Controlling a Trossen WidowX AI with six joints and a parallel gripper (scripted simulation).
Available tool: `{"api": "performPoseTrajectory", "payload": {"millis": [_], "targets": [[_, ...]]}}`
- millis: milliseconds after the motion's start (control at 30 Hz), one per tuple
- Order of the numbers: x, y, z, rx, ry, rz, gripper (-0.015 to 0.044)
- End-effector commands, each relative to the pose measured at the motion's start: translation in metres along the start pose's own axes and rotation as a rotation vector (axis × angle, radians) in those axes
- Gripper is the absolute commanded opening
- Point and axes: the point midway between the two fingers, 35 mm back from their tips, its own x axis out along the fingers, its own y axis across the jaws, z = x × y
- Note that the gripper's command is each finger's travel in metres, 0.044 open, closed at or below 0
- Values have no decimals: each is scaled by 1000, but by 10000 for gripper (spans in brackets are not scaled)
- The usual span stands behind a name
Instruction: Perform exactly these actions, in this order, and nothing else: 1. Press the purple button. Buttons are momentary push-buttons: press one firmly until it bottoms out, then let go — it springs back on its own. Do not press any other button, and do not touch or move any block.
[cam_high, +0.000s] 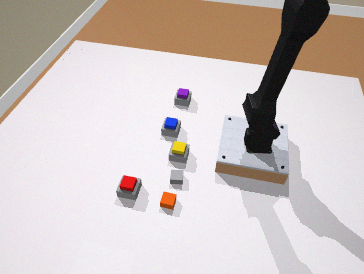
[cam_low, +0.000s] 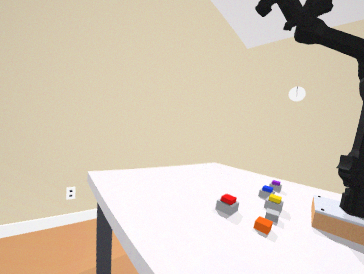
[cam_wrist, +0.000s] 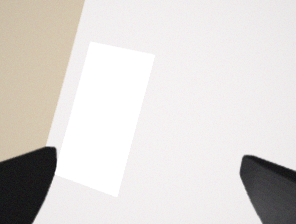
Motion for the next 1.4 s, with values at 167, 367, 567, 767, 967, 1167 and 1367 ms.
{"api": "performPoseTrajectory", "payload": {"millis": [167, 367, 567, 767, 967, 1167, 1367], "targets": [[-27, 108, 14, 139, -55, 356, 400], [-74, 194, 13, 258, -25, 671, 400], [-148, 271, 1, 385, 87, 1011, 400], [-236, 324, -16, 498, 273, 1326, 400], [-336, 350, -36, 599, 539, 1624, 400], [-441, 346, -53, 679, 899, 1897, 400], [-542, 308, -60, 721, 1366, 2130, 400]]}}
